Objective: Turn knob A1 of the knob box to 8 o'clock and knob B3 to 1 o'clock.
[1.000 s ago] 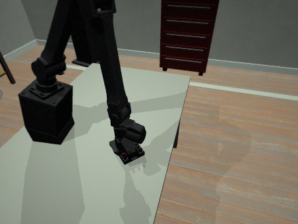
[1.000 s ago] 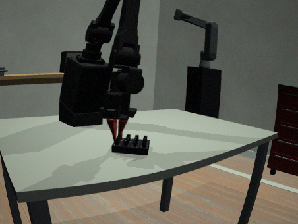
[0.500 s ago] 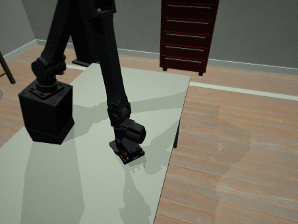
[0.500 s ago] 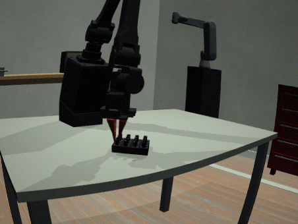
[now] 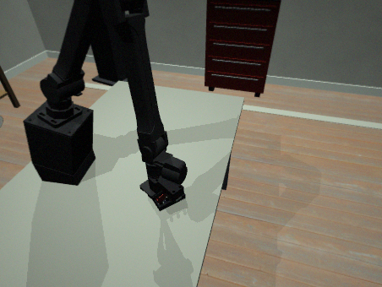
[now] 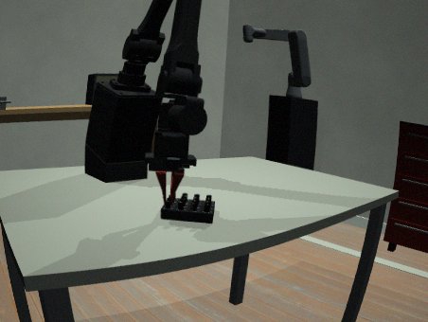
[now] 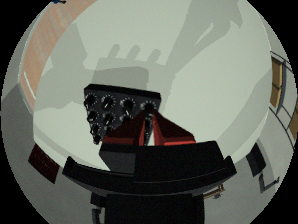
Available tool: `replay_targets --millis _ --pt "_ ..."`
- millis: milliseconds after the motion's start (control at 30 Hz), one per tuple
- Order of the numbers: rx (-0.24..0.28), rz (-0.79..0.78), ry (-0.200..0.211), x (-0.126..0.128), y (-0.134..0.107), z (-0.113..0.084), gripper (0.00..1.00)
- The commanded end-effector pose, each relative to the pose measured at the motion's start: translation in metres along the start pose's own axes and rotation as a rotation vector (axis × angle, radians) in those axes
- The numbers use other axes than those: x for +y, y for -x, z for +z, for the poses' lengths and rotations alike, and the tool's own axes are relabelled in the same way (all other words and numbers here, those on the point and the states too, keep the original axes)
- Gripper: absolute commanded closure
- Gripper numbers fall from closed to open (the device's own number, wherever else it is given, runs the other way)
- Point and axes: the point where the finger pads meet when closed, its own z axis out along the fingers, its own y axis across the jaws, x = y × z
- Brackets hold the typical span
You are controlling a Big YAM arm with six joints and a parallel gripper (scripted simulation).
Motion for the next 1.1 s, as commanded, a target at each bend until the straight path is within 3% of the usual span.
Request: replay_targets --millis 0,1067 --pt "-0.02 -0.078 0.01 0.007 0.0097 0.0005 0.92" --pt "-0.021 -0.822 0.006 0.0075 0.0089 0.0005 0.92"
